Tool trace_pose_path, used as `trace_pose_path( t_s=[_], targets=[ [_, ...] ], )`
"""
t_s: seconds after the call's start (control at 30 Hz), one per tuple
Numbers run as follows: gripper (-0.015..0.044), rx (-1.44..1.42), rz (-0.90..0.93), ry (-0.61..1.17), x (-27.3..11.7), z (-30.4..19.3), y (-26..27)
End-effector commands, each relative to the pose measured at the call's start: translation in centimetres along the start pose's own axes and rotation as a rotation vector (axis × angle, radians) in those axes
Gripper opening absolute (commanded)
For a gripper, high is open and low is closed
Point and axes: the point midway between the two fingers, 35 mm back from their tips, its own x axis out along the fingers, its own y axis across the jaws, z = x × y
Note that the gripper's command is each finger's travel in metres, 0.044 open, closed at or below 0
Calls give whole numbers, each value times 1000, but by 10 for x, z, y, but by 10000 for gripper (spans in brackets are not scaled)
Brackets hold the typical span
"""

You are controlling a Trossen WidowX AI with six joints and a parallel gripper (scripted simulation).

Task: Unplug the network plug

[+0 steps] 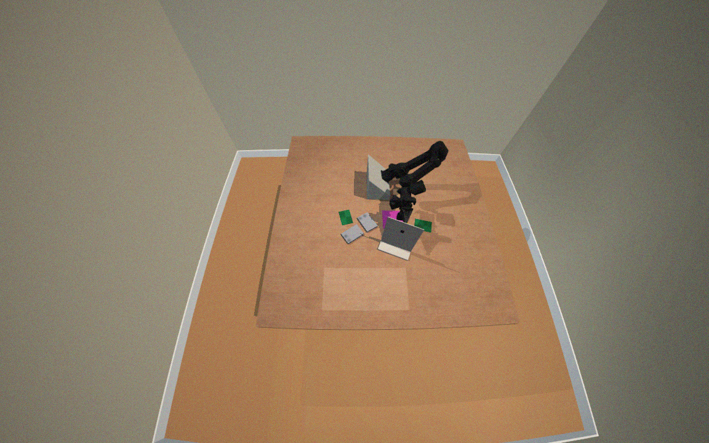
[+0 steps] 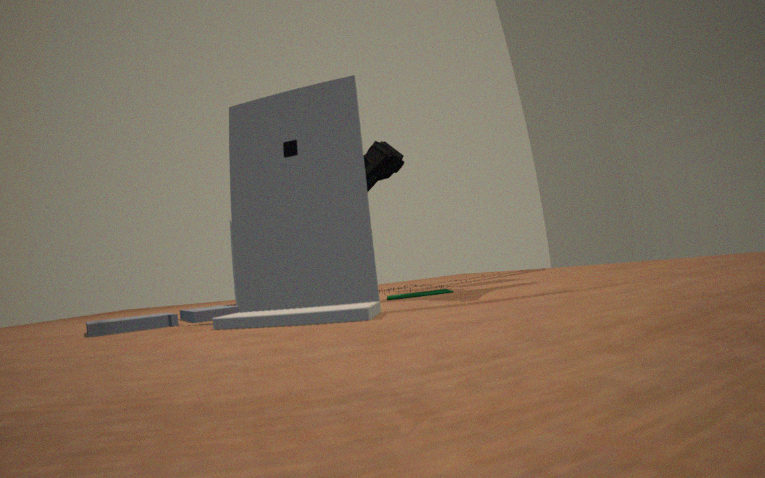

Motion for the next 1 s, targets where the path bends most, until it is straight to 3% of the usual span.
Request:
trace_pose_path(
  t_s=[0.0, 0.97],
  targets=[
    [0, 1, 0, -8, -3, 1, -1],
    [0, 2, -1, -8, -12, -5, -1]
  ],
)
